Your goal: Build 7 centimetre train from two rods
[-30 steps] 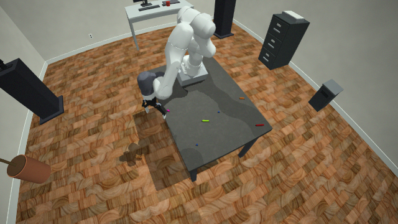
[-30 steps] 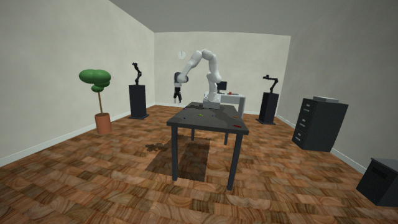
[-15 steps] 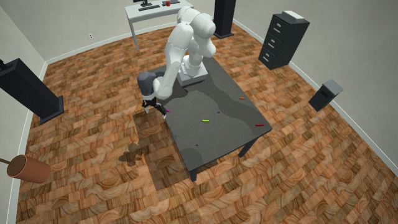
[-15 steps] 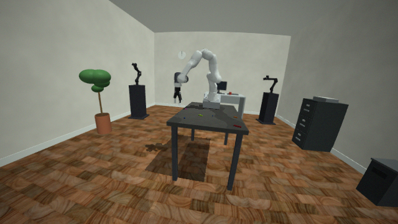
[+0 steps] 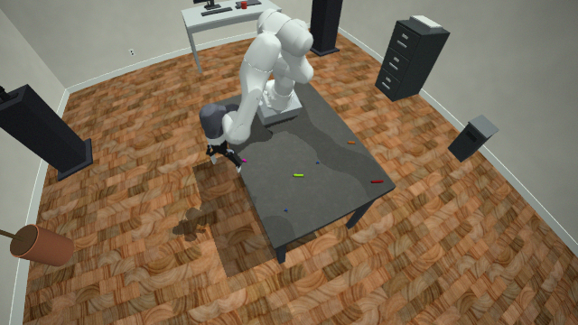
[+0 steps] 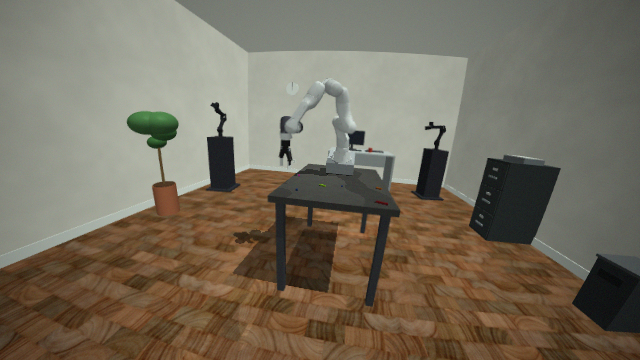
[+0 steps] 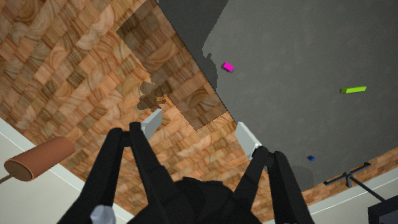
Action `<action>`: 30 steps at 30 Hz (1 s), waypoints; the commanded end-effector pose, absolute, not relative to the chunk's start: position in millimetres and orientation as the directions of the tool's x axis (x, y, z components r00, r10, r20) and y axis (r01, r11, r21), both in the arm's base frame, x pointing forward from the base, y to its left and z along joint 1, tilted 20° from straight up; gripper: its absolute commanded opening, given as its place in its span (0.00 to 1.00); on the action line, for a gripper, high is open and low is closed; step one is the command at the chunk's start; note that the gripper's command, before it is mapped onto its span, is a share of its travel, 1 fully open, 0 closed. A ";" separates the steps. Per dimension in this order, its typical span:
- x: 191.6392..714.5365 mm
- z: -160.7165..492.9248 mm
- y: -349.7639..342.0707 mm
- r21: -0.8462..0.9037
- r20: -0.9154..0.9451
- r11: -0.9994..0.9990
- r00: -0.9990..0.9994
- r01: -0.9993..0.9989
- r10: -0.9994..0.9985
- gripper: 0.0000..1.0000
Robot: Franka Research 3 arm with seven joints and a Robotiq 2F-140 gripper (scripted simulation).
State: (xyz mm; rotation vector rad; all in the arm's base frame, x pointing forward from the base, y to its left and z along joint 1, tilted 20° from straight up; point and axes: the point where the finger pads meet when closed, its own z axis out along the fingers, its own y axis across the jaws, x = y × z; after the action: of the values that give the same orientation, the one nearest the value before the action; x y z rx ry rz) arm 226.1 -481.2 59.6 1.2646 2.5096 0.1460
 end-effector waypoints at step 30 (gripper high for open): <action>246.6 65.8 -483.3 0.135 -0.307 0.840 -0.784 0.525 0.539 1.00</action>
State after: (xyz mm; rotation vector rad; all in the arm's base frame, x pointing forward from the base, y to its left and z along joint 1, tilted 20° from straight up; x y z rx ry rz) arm 243.8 -482.4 65.5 1.0015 2.6295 0.0939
